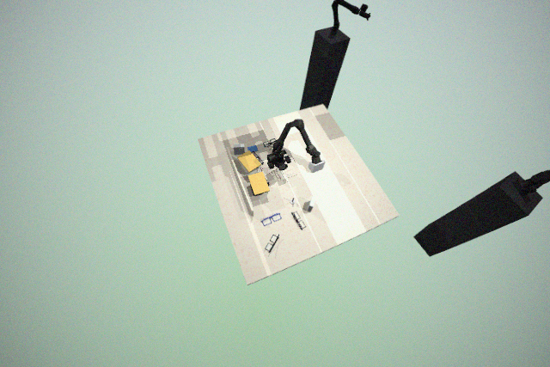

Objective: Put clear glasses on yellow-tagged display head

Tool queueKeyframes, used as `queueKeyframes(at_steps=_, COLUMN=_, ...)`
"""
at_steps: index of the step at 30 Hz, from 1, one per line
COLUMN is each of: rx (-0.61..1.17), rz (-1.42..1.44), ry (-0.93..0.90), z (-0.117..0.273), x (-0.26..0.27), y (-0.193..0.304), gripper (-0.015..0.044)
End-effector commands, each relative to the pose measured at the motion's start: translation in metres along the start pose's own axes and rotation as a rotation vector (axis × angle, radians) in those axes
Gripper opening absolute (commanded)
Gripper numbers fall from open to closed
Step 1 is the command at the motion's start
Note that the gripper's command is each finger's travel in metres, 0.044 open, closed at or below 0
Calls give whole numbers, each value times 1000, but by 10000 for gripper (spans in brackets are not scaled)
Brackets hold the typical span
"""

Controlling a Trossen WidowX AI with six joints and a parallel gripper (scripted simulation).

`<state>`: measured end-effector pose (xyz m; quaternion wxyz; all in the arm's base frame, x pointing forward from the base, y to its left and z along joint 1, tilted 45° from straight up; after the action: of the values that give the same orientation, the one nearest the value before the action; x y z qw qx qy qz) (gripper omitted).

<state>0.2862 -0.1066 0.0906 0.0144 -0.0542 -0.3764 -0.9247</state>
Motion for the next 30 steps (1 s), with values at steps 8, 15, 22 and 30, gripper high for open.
queueKeyframes(at_steps=8, rx=5, rz=7, ry=-4, z=-11, x=3, y=-1, gripper=0)
queueKeyframes(at_steps=15, rx=7, rz=7, ry=-5, z=-17, x=4, y=0, gripper=0)
queueKeyframes(at_steps=22, rx=4, rz=0, ry=-2, z=-16, x=3, y=1, gripper=105)
queueKeyframes(at_steps=30, rx=4, rz=0, ry=-2, z=-16, x=3, y=1, gripper=107)
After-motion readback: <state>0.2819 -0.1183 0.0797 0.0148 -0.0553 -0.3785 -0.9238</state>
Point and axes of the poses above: the point midway between the two fingers, 35 mm back from their tips, its own z axis back along the fingers, its own x axis across the jaws, y = z × x, the point moved 4 cm from there along z, back along the fingers, and after that the axes turned 13 degrees about z, right-handed, at the moved point
